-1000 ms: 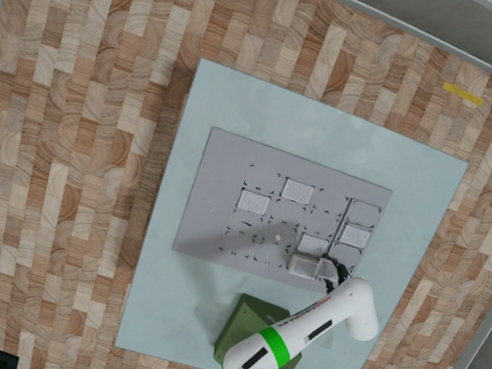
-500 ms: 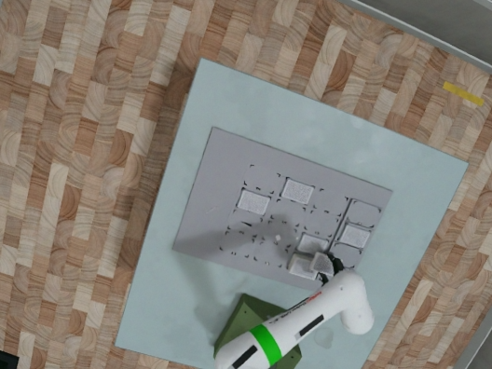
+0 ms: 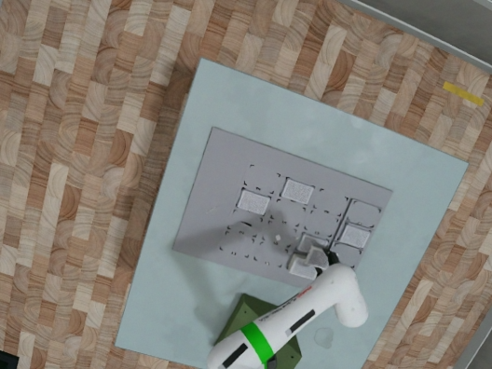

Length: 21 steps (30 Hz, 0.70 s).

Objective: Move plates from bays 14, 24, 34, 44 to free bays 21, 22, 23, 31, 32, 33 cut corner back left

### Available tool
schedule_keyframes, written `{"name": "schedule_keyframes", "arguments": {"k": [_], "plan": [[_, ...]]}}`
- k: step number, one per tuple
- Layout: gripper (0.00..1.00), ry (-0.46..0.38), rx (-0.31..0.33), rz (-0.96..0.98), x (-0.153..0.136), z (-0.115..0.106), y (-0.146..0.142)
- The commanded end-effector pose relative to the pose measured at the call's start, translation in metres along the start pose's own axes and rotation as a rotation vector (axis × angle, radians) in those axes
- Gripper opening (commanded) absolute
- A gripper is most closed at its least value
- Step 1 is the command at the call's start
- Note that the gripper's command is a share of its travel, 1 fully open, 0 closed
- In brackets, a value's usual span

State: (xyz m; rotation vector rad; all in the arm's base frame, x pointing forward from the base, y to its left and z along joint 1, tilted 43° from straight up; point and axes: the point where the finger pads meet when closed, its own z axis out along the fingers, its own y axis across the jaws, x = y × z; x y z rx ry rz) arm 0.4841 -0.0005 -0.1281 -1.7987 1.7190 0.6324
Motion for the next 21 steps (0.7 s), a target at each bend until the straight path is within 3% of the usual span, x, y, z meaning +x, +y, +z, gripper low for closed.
{"name": "schedule_keyframes", "arguments": {"k": [1, 21], "plan": [[0.10, 0.001, 0.001, 0.000, -0.002, -0.001, -0.002], [0.10, 0.001, 0.001, 0.000, -0.042, -0.001, -0.028]]}}
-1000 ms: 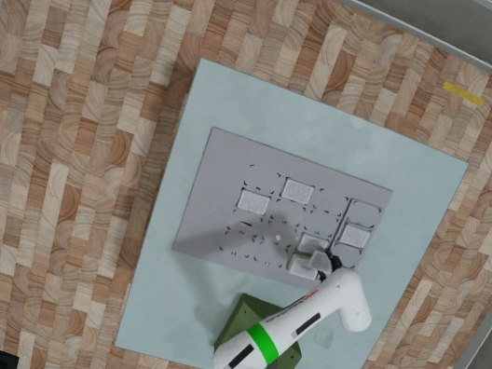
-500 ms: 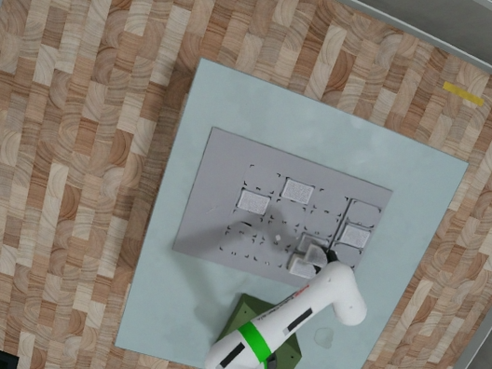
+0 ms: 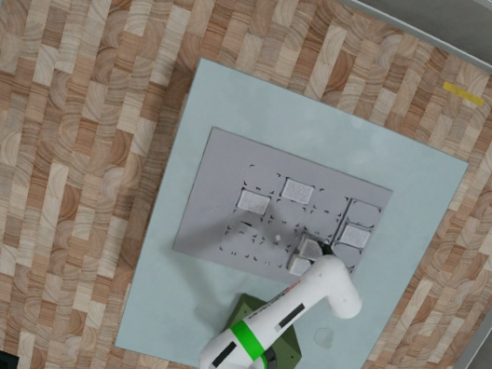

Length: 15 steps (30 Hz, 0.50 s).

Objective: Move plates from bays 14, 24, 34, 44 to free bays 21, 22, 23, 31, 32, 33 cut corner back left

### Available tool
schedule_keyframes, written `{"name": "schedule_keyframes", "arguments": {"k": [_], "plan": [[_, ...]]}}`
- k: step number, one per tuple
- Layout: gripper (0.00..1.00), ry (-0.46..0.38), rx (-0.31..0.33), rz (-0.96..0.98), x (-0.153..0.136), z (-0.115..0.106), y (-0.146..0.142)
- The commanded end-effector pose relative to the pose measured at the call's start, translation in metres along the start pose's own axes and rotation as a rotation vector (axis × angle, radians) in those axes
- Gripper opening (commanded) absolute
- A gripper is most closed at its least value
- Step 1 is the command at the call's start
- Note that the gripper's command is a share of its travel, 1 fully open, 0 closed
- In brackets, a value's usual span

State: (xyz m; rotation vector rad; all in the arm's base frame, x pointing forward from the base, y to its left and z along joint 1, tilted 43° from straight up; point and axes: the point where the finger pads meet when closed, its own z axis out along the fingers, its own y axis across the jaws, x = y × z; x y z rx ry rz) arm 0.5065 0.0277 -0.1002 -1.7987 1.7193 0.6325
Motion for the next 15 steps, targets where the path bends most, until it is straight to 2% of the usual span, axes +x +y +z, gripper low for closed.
{"name": "schedule_keyframes", "arguments": {"k": [1, 15], "plan": [[0.10, 0.001, 0.001, 0.000, -0.006, -0.001, -0.005], [0.10, 0.001, 0.001, -0.001, -0.033, -0.001, -0.022]]}}
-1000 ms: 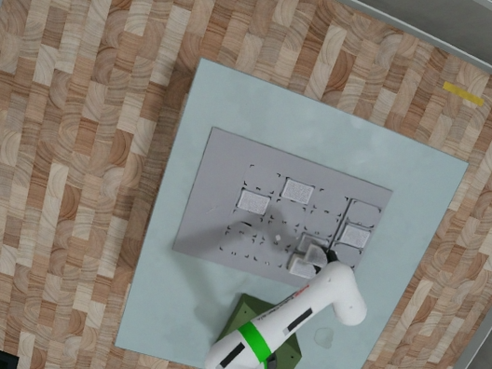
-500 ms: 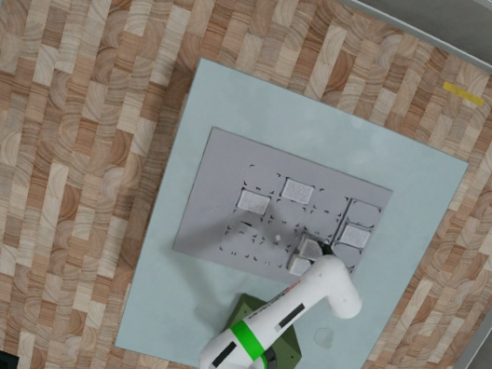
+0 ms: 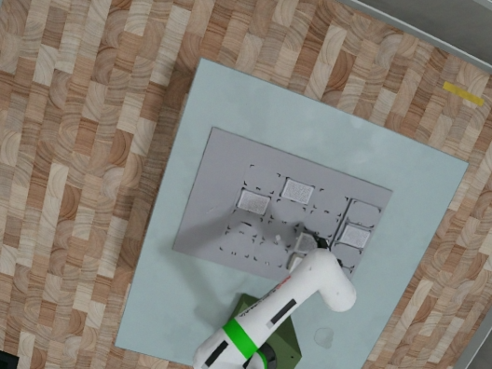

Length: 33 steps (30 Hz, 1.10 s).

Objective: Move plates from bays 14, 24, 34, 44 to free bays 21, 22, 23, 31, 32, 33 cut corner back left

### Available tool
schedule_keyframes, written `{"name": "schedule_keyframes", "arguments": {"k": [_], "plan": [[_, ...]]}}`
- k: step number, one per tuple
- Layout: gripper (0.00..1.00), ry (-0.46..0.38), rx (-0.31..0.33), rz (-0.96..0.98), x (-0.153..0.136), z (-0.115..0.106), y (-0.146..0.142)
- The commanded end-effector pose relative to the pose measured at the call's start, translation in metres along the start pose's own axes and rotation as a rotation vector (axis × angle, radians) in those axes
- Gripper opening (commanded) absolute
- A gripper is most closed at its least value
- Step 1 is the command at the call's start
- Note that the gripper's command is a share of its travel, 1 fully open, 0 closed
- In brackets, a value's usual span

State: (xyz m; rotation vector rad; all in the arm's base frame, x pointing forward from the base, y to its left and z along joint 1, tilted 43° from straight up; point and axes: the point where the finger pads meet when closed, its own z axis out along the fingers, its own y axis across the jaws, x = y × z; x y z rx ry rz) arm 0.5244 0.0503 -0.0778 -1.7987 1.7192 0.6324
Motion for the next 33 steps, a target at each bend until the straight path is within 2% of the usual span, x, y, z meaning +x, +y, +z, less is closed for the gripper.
{"name": "schedule_keyframes", "arguments": {"k": [1, 33], "plan": [[0.10, 0.001, 0.001, 0.000, -0.004, -0.001, -0.004], [0.10, 0.001, 0.002, 0.000, -0.067, -0.001, -0.044]]}}
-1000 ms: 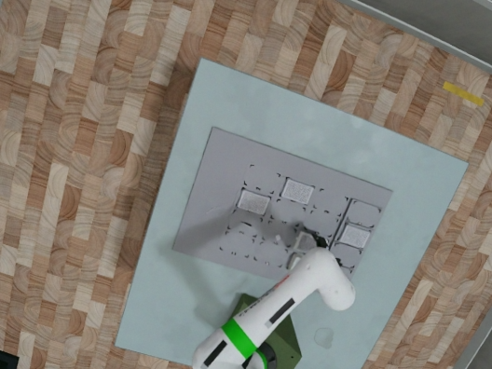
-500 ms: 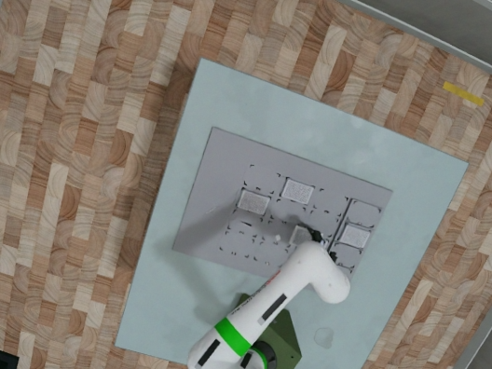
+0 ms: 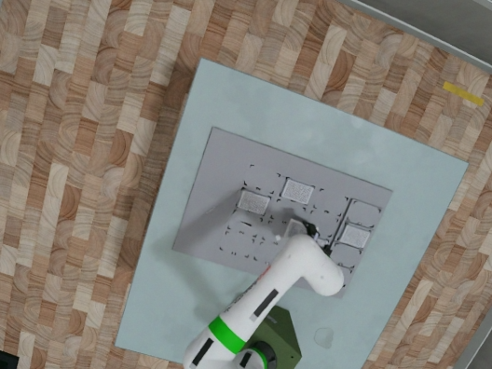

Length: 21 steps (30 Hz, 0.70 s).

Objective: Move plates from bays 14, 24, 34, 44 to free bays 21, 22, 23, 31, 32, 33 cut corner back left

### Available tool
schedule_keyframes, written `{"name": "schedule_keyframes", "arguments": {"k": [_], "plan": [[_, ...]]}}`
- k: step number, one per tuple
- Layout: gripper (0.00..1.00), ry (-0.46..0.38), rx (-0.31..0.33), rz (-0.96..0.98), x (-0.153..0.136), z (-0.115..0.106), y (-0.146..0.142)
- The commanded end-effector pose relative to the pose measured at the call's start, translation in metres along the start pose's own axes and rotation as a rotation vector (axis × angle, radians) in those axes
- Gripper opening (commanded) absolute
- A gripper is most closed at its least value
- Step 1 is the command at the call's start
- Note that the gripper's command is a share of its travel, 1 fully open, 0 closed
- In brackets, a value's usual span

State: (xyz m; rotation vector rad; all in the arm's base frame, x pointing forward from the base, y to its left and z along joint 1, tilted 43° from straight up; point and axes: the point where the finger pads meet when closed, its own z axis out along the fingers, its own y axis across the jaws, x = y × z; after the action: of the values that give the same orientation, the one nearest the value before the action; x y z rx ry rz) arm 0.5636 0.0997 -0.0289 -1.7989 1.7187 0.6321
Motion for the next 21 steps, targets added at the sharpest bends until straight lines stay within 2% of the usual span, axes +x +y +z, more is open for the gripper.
{"name": "schedule_keyframes", "arguments": {"k": [1, 21], "plan": [[0.10, 0.001, 0.001, 0.000, -0.002, -0.001, -0.002], [0.10, 0.001, 0.001, 0.000, -0.042, -0.001, -0.029]]}}
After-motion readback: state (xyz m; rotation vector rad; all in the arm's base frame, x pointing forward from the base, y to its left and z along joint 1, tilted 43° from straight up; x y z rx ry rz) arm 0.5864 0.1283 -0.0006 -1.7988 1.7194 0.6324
